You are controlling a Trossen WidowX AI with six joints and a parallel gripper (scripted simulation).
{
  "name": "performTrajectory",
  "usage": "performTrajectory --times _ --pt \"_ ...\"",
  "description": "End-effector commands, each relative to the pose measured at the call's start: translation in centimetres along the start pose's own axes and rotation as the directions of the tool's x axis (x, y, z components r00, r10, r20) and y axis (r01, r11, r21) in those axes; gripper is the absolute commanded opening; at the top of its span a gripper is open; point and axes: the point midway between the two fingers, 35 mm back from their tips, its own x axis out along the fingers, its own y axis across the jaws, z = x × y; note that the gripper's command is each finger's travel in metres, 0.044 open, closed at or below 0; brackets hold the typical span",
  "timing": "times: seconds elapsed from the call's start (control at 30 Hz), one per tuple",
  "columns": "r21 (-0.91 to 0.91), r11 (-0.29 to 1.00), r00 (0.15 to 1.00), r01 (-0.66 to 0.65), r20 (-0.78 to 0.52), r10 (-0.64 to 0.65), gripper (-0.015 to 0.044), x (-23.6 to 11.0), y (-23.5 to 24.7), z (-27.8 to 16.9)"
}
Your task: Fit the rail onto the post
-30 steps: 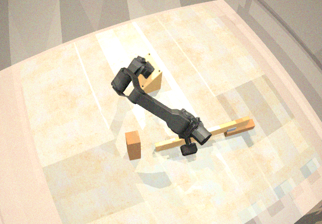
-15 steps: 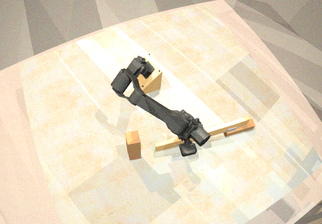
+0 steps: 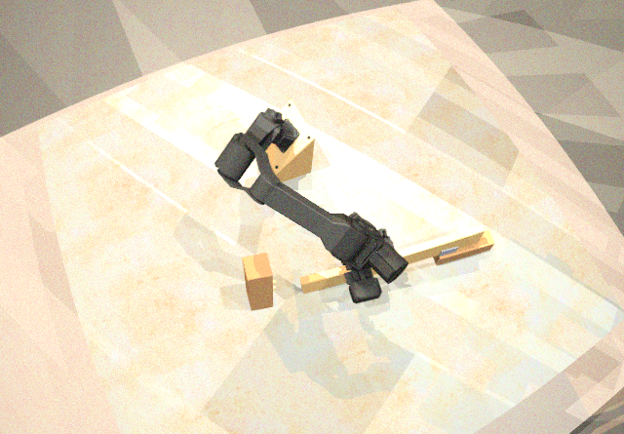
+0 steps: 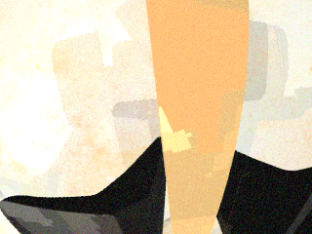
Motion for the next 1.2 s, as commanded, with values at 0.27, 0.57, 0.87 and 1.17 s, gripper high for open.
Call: performTrajectory --times 0.27,0.57,0.87,1.17 --pt "-0.004 1.0 1.0 0.001 -0.004 -0.001 0.0 0.0 0.0 0.0" --pt "-0.004 1.0 1.0 0.001 -0.004 -0.001 0.0 -0.5 0.0 0.0" --pt "-0.004 1.0 1.0 0.001 -0.004 -0.001 0.0 -0.9 -0.1 0.0" --pt "-0.004 1.0 1.0 0.001 -0.004 -0.001 0.0 -1.4 -0.2 0.0"
